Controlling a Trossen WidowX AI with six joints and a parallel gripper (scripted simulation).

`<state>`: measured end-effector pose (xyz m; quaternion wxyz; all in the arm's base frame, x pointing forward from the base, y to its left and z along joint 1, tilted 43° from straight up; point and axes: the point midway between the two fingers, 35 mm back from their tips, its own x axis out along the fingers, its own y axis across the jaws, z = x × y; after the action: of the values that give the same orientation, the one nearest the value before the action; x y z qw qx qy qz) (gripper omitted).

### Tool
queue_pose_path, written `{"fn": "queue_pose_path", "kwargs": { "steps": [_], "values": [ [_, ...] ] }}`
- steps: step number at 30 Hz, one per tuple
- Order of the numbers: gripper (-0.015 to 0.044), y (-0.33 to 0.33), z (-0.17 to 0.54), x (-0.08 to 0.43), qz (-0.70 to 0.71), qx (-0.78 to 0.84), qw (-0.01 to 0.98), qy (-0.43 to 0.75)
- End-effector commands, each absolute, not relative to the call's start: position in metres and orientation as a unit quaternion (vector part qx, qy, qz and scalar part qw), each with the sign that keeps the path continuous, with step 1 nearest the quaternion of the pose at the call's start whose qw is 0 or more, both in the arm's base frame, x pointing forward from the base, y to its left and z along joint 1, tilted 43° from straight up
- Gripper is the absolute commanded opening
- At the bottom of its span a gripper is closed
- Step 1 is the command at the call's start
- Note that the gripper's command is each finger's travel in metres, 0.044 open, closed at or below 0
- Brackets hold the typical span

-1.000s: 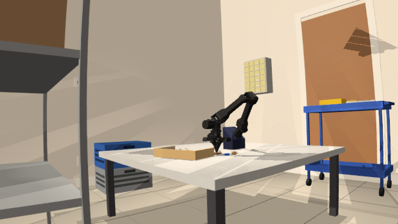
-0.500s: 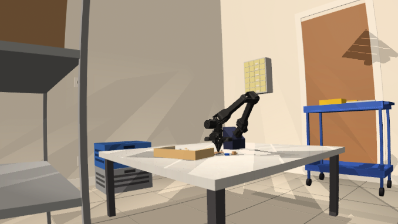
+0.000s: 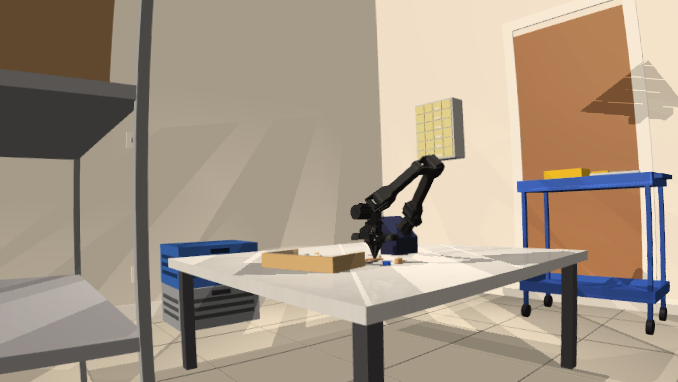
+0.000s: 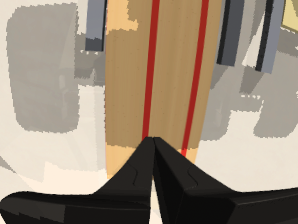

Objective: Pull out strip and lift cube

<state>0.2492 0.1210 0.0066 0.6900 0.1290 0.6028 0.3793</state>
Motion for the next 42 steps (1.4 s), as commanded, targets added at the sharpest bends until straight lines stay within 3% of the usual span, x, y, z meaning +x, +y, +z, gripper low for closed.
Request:
{"fn": "queue_pose_path", "kwargs": {
  "steps": [1, 42],
  "values": [
    [0.0, 0.12, 0.002, 0.236, 0.38, 0.129, 0.683, 0.61],
    [0.0, 0.103, -0.012, 0.179, 0.38, 0.13, 0.682, 0.611]
  ]
}}
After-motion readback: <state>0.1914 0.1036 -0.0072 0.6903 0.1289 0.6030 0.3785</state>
